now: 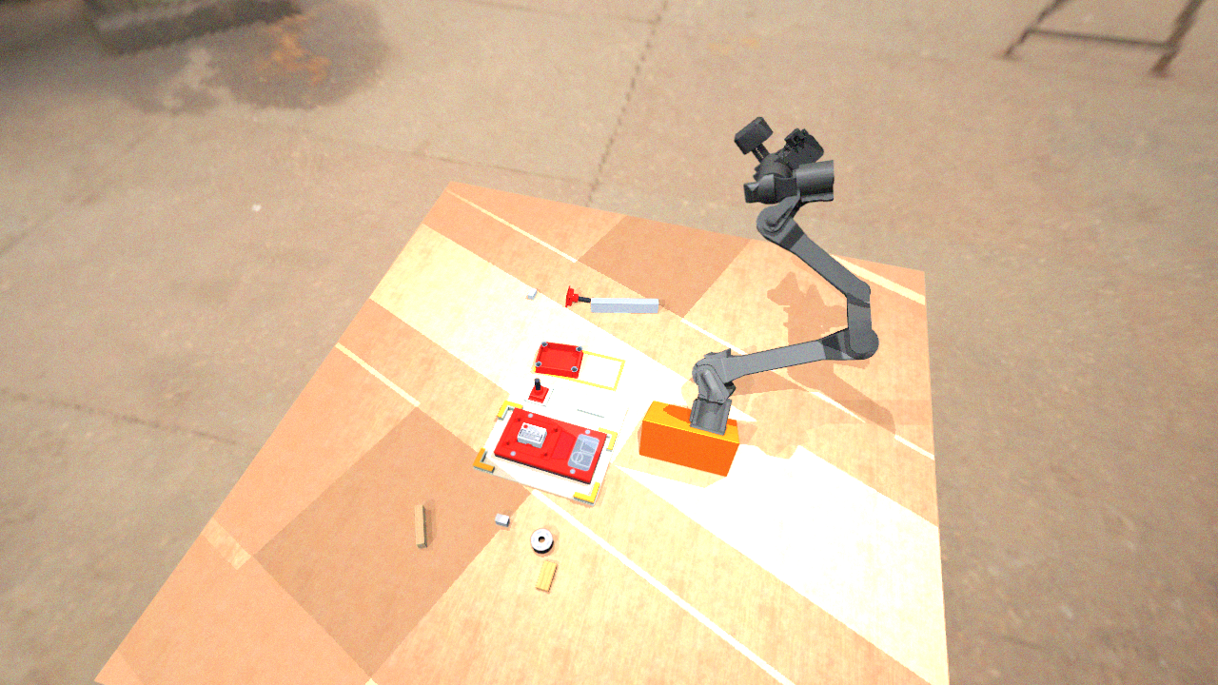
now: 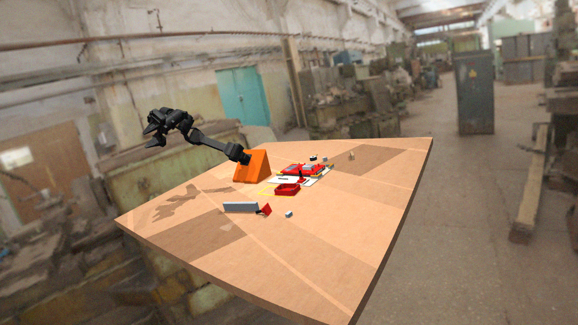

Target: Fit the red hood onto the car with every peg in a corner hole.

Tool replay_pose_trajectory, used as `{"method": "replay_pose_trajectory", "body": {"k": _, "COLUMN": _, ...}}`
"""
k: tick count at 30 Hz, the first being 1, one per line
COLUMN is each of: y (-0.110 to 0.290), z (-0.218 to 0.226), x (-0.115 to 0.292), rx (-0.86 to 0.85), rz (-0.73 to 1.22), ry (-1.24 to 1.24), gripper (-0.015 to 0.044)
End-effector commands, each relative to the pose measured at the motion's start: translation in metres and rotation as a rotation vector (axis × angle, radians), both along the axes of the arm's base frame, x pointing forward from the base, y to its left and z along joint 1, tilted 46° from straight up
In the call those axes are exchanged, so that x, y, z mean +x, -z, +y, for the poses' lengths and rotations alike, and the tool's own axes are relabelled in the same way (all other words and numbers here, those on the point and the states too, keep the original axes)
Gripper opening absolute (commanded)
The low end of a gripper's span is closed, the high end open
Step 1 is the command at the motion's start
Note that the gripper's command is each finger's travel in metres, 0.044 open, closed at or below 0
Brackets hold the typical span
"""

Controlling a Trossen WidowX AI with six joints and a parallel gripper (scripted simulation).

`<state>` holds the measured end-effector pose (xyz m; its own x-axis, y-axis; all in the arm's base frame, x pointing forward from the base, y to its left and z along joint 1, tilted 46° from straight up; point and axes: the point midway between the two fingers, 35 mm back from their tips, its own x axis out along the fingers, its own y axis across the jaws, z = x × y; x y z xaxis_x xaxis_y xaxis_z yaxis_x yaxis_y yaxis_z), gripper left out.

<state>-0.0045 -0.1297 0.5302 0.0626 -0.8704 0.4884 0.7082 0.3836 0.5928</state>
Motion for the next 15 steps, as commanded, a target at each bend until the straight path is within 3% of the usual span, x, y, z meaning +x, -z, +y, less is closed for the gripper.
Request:
{"method": "replay_pose_trajectory", "body": {"k": 1, "y": 0.0, "z": 0.0, "x": 0.0, "rx": 0.0, "rz": 0.0, "ry": 0.0, "gripper": 0.0414}}
{"method": "replay_pose_trajectory", "body": {"k": 2, "y": 0.0, "z": 0.0, "x": 0.0, "rx": 0.0, "rz": 0.0, "ry": 0.0, "gripper": 0.0388}}
{"method": "replay_pose_trajectory", "body": {"k": 5, "y": 0.0, "z": 0.001, "x": 0.021, "rx": -0.03, "rz": 0.054, "ry": -0.012, "gripper": 0.044}}
{"method": "replay_pose_trajectory", "body": {"k": 15, "y": 0.051, "z": 0.007, "x": 0.176, "rx": -0.218, "rz": 0.591, "ry": -0.101, "gripper": 0.044}}
